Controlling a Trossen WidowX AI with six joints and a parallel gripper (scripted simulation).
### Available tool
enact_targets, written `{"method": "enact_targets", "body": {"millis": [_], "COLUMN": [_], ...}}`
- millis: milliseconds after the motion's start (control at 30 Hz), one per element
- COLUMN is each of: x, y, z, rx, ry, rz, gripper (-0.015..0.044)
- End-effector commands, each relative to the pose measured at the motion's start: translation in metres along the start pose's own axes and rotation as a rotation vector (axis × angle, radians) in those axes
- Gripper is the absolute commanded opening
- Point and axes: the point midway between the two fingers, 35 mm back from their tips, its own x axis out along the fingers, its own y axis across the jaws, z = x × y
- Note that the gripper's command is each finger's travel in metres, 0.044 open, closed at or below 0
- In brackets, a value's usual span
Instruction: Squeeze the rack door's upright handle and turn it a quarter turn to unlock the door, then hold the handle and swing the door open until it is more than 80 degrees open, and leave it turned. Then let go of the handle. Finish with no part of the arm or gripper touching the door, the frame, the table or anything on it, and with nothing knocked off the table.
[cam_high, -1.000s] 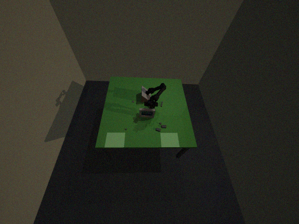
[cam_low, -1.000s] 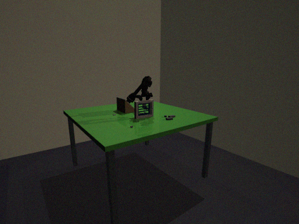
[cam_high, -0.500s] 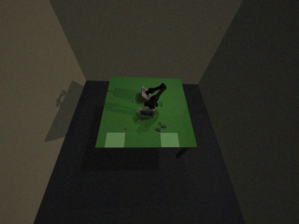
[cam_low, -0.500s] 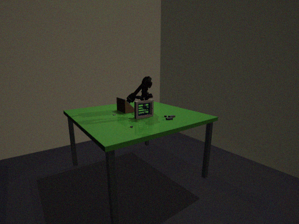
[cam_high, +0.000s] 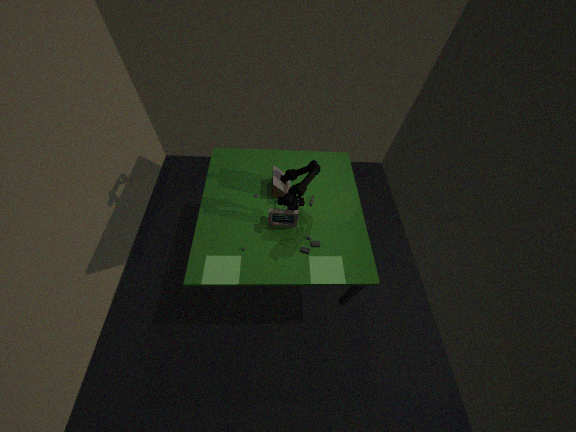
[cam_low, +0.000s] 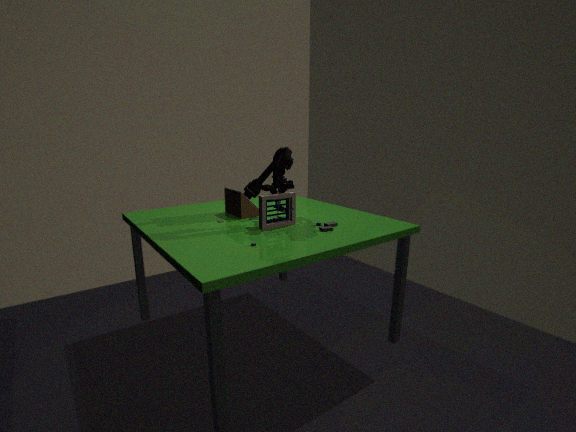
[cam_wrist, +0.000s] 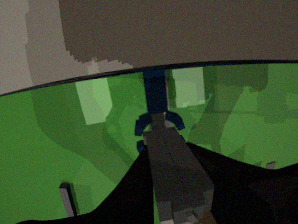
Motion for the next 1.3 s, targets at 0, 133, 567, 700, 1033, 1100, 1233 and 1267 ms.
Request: {"method": "enact_targets", "body": {"millis": [0, 133, 567, 700, 1033, 1100, 1233, 1267], "x": [0.0007, 0.0007, 0.0008, 0.0008, 0.0008, 0.0008, 0.0008, 0.0008], "y": [0.0001, 0.0001, -0.0002, -0.0002, 0.0, 0.0, 0.0001, 0.0001], "z": [-0.0002, -0.0002, -0.0002, -0.0002, -0.0002, -0.0002, -0.0003, -0.0003], "rx": [-0.102, -0.299, -0.94, -1.137, -1.629, -1.728, -1.891, -1.899], "ry": [0.0, 0.0, -0.001, -0.001, -0.001, -0.001, -0.002, -0.002], "rz": [0.002, 0.002, 0.0, 0.0, 0.001, 0.001, 0.001, 0.001], "gripper": [0.0022, 0.0022, 0.0022, 0.0022, 0.0022, 0.0022, 0.0022, 0.0022]}}
